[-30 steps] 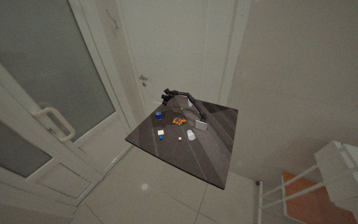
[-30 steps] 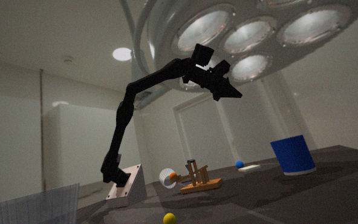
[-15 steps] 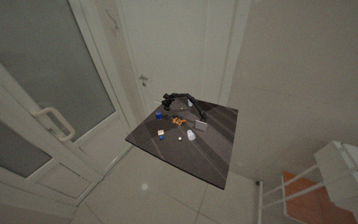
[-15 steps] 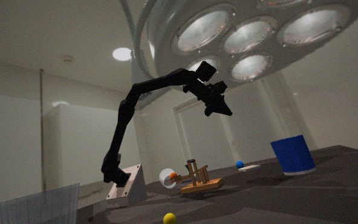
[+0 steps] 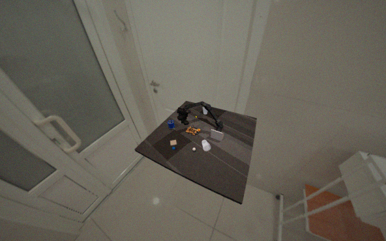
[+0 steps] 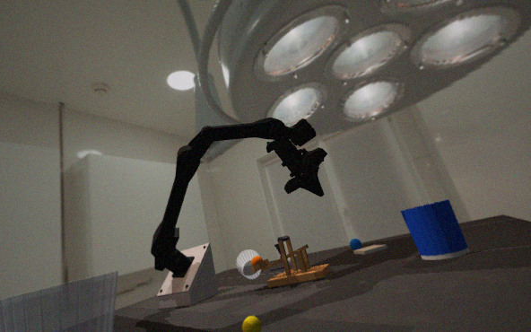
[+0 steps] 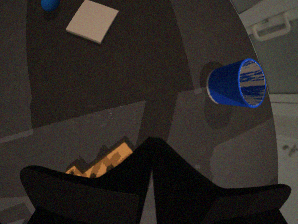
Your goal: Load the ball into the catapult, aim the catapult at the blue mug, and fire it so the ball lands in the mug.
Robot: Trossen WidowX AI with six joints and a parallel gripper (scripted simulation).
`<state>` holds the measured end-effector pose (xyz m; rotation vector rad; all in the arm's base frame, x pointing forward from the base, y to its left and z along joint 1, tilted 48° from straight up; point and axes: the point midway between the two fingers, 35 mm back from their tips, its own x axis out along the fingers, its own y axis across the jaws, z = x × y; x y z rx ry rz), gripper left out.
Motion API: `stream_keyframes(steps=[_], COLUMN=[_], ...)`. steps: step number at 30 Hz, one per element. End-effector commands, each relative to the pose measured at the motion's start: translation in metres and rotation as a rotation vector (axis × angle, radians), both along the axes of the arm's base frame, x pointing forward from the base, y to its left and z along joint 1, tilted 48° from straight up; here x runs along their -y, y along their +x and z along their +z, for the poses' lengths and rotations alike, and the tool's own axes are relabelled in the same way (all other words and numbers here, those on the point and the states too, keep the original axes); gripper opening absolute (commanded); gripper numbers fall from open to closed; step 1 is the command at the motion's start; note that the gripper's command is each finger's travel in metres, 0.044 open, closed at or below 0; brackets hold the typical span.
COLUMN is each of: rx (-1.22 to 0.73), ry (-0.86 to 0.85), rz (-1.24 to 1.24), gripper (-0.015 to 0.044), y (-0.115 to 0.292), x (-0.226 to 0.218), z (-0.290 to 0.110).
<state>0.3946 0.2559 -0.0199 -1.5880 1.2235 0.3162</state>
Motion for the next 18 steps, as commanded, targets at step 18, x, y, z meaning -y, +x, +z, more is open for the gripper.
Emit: stream_keyframes(steps=[18], rx=[-0.343], ry=[-0.569], rz=[0.261], gripper=[0.0], y=[-0.109], x=[0.051], z=[-0.036])
